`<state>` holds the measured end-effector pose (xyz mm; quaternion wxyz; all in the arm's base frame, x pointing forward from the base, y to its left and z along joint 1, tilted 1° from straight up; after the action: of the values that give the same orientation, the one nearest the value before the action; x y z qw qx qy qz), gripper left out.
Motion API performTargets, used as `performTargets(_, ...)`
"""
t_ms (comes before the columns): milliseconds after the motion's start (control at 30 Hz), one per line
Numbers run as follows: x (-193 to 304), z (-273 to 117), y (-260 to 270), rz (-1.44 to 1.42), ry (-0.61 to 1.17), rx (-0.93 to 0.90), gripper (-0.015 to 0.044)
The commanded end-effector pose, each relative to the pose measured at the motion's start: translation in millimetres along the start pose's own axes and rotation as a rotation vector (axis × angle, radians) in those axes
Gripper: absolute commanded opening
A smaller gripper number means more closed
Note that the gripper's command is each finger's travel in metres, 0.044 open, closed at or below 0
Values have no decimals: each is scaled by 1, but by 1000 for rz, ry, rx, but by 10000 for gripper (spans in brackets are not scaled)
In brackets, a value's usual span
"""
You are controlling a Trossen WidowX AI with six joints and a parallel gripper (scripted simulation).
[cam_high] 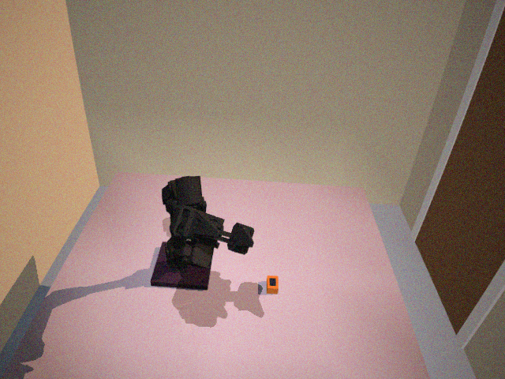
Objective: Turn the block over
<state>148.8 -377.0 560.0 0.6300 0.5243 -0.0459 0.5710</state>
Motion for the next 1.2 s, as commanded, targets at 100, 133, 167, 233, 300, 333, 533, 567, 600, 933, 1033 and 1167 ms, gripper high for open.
performTargets(100,-7,7,-35,-95,-49,95,440)
performTargets(133,-9,9,-49,-135,-64,137,440)
performTargets(167,-11,11,-64,-176,-77,180,440)
performTargets(233,-14,12,-94,-261,-94,270,440)
performTargets(300,-15,11,-124,-350,-101,366,440)
performTargets(333,-16,10,-139,-398,-99,416,440)
performTargets(533,-13,-11,-229,-703,-22,727,440)
performTargets(567,-12,-16,-243,-755,3,780,440)
performTargets(600,-10,-22,-257,-807,31,833,440)
performTargets(933,4,-107,-373,-1350,522,1348,440)
performTargets(1033,10,-138,-397,-1486,741,1471,440)
performTargets(1167,16,-181,-423,-1641,1091,1613,440)
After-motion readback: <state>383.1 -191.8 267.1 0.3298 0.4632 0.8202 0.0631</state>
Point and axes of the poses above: the point midway between the two fingers, 35 mm back from their tips, its own z axis out along the fingers, its own y axis across the jaws, x = y × z, the point moved 6 cm from there along -z, back along the fingers, and after that the axes turned 6 degrees about -z, right-handed, at the moved point
